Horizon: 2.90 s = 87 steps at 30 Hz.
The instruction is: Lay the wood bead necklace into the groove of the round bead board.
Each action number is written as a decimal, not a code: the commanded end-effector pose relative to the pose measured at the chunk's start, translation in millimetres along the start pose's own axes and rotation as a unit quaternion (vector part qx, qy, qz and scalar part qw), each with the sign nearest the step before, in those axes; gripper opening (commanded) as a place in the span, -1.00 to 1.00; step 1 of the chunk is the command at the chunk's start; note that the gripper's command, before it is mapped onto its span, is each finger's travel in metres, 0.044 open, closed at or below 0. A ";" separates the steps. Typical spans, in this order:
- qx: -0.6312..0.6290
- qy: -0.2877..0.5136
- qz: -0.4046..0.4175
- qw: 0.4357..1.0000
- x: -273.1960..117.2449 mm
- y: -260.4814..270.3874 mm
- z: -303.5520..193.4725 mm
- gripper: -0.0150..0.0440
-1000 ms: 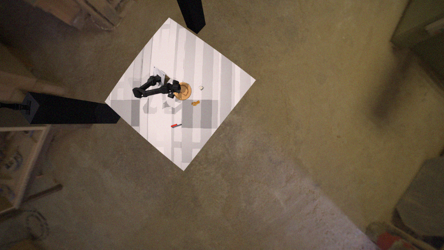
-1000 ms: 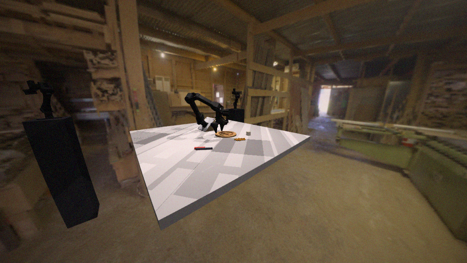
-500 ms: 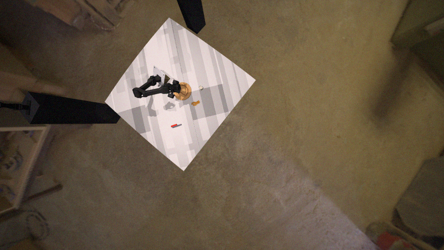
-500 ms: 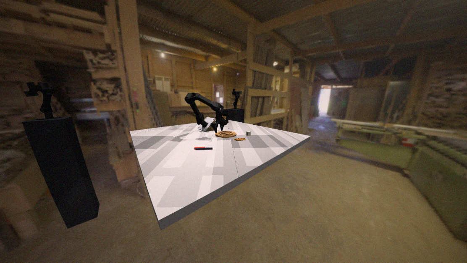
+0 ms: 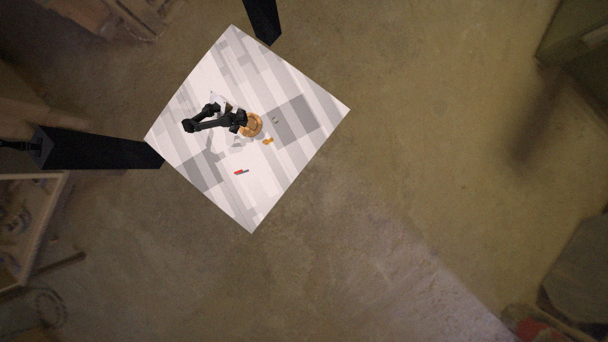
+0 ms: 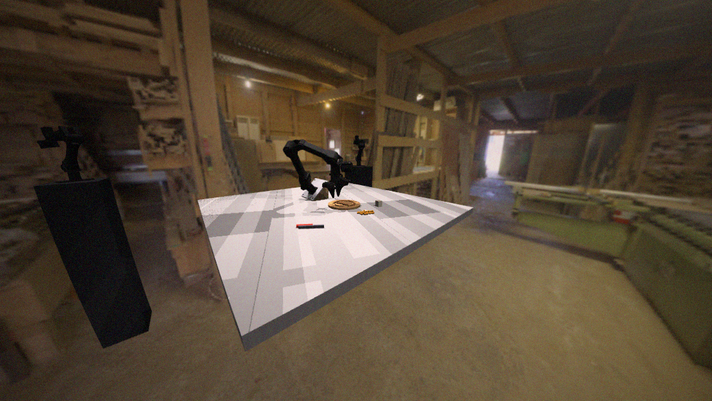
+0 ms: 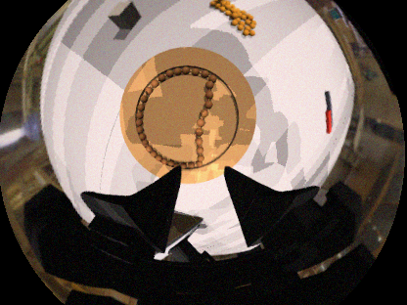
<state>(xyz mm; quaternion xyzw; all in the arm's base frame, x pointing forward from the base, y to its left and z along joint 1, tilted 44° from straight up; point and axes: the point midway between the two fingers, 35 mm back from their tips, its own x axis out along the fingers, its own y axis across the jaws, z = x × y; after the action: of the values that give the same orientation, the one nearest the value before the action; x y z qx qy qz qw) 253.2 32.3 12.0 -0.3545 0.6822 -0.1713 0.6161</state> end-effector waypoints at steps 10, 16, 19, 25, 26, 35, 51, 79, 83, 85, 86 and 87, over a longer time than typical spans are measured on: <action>0.001 0.000 0.001 1.000 10.8 0.6 0.6 -0.08; 0.001 0.001 0.001 1.000 20.7 0.6 0.2 -0.08; 0.001 0.002 0.001 1.000 25.6 0.5 -0.1 -0.08; 0.001 0.003 0.001 1.000 35.0 0.4 -1.0 -0.08; 0.001 0.004 0.001 1.000 35.7 0.3 -1.1 -0.08; 0.002 0.003 0.004 1.000 33.7 1.3 -0.7 -0.49; 0.002 0.003 0.004 1.000 33.7 1.3 -0.7 -0.49; 0.001 0.004 0.001 1.000 28.0 -7.9 -7.3 -0.49; 0.001 0.004 0.001 1.000 28.0 -9.5 -8.6 -0.49; 0.001 0.004 0.001 1.000 28.3 -9.5 -8.6 -0.49; 0.001 0.004 0.001 1.000 29.1 -9.5 -8.6 -0.49; 0.001 0.004 0.001 1.000 30.4 -9.5 -8.6 -0.49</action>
<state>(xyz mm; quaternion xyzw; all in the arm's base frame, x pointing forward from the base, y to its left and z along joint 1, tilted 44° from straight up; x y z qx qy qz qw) 248.0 5.5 -1.2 -0.3502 0.6856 -0.1714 0.6148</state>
